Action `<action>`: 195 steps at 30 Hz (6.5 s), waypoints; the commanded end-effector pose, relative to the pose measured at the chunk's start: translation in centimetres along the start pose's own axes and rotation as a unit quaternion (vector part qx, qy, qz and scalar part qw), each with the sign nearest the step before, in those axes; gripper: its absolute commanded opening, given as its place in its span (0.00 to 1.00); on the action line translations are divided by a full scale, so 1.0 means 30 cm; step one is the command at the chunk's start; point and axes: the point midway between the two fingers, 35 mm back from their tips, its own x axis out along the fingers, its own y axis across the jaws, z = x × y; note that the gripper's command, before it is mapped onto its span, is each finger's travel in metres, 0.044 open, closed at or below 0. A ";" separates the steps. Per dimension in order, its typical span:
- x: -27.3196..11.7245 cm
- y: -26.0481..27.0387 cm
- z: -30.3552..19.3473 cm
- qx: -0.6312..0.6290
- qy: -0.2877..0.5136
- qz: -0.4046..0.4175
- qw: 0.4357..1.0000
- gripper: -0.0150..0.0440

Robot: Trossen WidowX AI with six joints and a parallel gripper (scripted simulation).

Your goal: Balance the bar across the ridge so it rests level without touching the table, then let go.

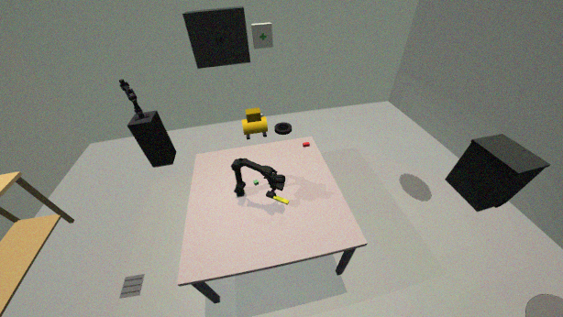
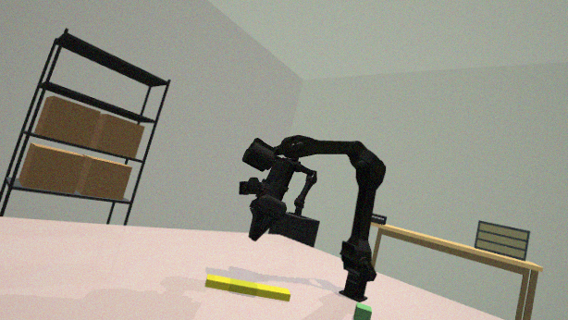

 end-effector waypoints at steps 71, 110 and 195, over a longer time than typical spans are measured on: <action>0.327 0.037 -0.204 -0.015 0.099 -0.063 0.993 0.45; 0.057 0.075 -0.144 -0.013 0.098 -0.064 0.993 0.25; 0.011 0.739 -0.734 0.065 0.101 -0.064 0.991 0.25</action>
